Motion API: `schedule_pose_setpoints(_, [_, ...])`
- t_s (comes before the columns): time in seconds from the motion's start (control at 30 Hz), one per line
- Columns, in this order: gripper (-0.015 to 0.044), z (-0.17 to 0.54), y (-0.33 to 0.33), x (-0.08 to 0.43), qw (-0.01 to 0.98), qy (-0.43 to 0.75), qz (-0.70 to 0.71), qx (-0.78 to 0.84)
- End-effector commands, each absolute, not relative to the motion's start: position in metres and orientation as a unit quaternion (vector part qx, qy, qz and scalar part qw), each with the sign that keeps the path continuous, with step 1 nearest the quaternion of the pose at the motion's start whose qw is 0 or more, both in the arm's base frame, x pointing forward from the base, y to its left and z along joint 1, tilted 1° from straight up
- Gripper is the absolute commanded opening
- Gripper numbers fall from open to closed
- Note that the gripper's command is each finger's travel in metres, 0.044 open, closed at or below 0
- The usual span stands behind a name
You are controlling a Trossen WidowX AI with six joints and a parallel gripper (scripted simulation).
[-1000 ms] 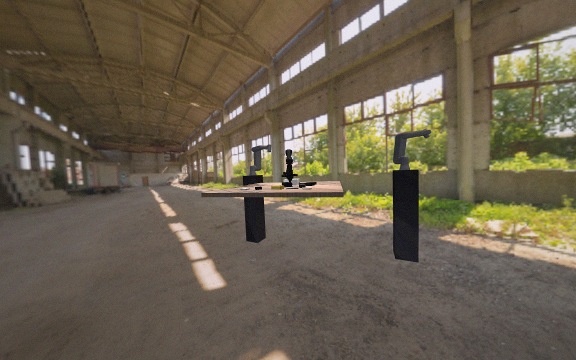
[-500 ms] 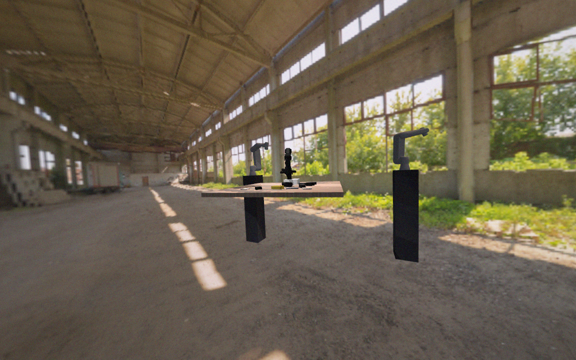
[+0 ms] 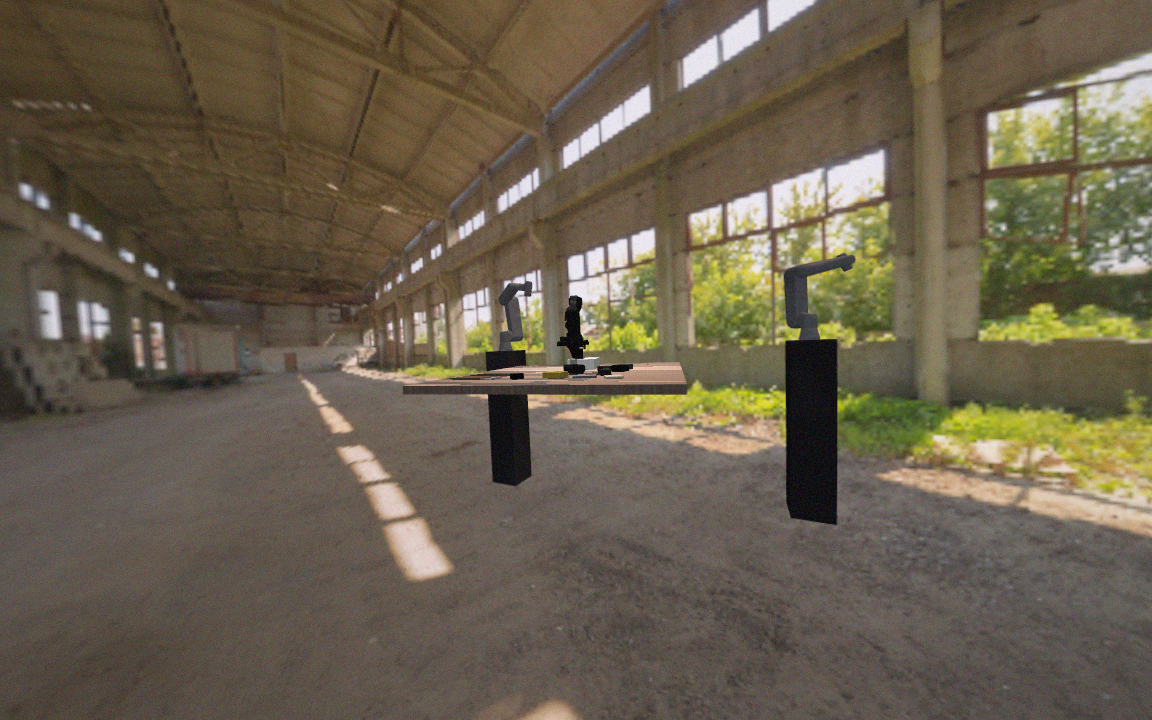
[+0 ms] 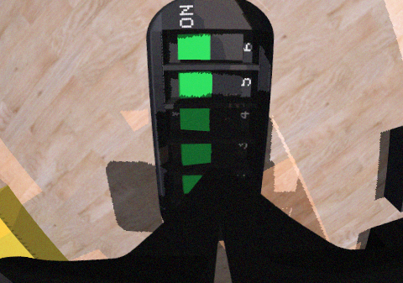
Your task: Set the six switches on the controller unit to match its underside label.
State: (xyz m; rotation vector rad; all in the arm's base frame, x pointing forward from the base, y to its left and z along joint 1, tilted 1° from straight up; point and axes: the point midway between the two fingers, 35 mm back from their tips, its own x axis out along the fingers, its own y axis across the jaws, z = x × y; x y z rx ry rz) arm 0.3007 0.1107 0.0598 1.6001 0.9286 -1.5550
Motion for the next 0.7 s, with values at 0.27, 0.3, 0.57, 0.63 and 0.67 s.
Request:
schedule_pose_setpoints(0.27, [0.0000, 0.055, 0.116, 0.294, 0.356, 0.359, -0.598, 0.621])
schedule_pose_setpoints(0.3, [0.0000, 0.051, 0.119, 0.288, 0.356, 0.360, -0.599, 0.621])
schedule_pose_setpoints(0.57, [0.0000, 0.032, 0.133, 0.263, 0.355, 0.360, -0.599, 0.620])
schedule_pose_setpoints(0.63, [0.0000, 0.032, 0.133, 0.263, 0.355, 0.360, -0.599, 0.620])
schedule_pose_setpoints(0.67, [0.0000, 0.032, 0.133, 0.263, 0.355, 0.360, -0.599, 0.620])
